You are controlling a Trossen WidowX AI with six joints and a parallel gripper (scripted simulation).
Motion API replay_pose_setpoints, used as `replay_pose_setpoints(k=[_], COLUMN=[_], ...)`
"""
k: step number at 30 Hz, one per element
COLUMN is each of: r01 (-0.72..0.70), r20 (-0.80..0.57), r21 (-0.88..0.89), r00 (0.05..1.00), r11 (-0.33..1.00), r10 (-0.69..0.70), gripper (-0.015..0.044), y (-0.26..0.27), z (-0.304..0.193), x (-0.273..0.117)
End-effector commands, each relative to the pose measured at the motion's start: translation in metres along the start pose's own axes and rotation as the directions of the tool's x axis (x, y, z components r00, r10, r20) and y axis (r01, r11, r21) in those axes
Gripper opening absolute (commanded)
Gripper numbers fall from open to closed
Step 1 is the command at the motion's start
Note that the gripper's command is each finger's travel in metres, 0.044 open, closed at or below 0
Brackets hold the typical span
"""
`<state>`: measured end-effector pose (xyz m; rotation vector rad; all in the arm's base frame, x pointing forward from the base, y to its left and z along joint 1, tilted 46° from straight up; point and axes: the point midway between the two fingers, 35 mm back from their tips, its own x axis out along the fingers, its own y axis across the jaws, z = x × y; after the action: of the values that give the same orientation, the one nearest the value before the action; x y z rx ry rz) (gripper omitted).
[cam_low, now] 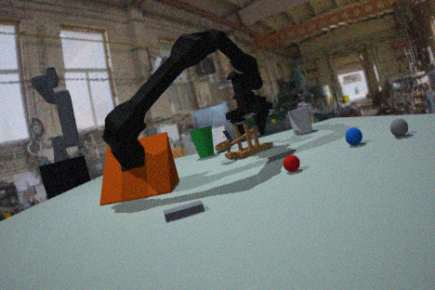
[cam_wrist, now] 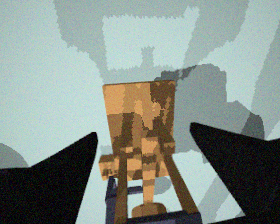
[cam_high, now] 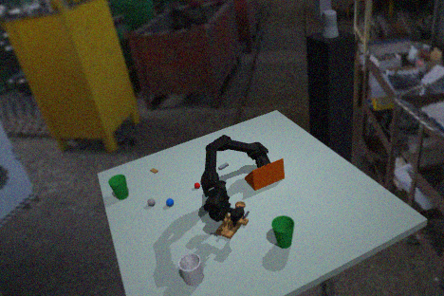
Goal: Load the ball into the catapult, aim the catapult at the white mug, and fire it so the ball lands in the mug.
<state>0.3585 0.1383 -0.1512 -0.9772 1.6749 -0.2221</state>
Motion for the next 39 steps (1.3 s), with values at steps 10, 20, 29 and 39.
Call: replay_pose_setpoints(k=[10,20,29,39], r01=[0.005,0.001,0.001,0.0], r20=[-0.001,-0.002,-0.002,-0.001], r21=[-0.003,0.0,0.0,-0.004], r00=[1.0,1.0,1.0,1.0], r11=[1.0,1.0,1.0,1.0], r10=[-0.005,-0.001,-0.001,0.0], gripper=[0.044,0.0204,0.0065,0.0], y=[0.0,0.0,0.0,0.001], z=[-0.001,-0.001,-0.001,-0.001], x=[0.021,0.017,0.014,-0.031])
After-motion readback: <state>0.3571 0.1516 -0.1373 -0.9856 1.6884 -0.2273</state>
